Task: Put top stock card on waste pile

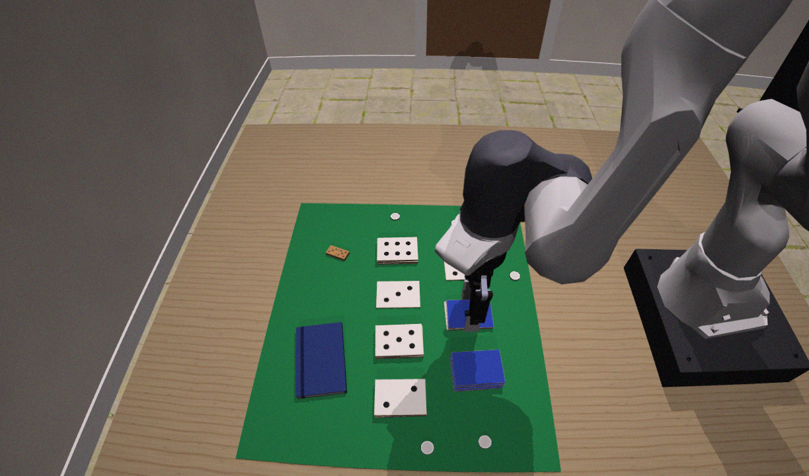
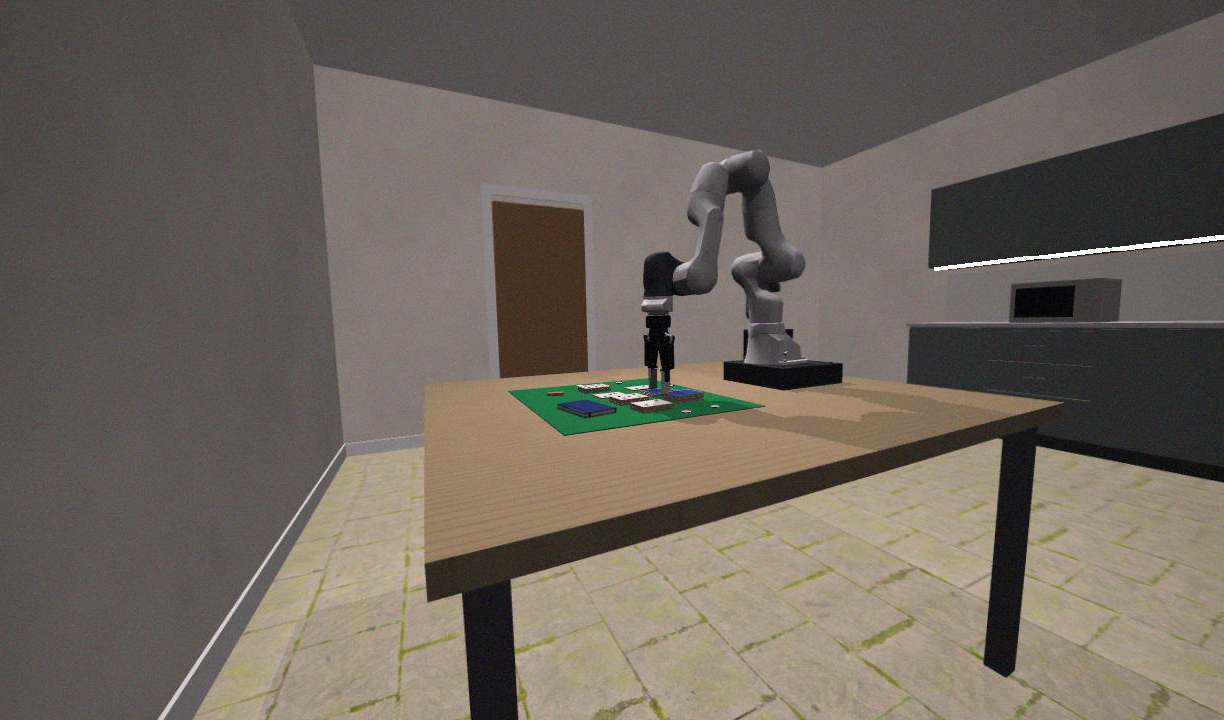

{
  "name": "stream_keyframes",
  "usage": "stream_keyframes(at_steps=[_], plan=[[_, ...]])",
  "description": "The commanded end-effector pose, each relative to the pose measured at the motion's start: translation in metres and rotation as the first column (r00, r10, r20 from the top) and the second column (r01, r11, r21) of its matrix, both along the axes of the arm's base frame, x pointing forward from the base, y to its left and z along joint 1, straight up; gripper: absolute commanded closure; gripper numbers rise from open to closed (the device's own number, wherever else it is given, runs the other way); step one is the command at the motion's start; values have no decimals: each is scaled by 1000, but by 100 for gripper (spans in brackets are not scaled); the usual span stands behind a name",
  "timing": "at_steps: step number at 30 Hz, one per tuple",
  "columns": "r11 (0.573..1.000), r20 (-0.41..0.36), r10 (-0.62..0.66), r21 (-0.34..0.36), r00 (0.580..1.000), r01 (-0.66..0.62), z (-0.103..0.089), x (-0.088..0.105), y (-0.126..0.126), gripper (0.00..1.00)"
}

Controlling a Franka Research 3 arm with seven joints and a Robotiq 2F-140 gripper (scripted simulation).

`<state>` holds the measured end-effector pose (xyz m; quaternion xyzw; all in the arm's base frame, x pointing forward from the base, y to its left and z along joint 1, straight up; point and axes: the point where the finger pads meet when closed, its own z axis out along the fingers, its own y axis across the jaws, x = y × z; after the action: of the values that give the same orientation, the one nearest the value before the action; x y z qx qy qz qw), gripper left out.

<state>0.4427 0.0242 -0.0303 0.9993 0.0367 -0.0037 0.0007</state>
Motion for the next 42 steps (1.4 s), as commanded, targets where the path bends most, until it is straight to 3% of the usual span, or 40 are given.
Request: stream_keyframes(at_steps=[1, 16, 17, 42], plan=[[1000, 4, 7, 0, 1000, -7, 0, 2, 0, 57], [1000, 4, 7, 0, 1000, -7, 0, 2, 0, 57], [1000, 4, 7, 0, 1000, -7, 0, 2, 0, 50], [1000, 4, 7, 0, 1000, -7, 0, 2, 0, 50]])
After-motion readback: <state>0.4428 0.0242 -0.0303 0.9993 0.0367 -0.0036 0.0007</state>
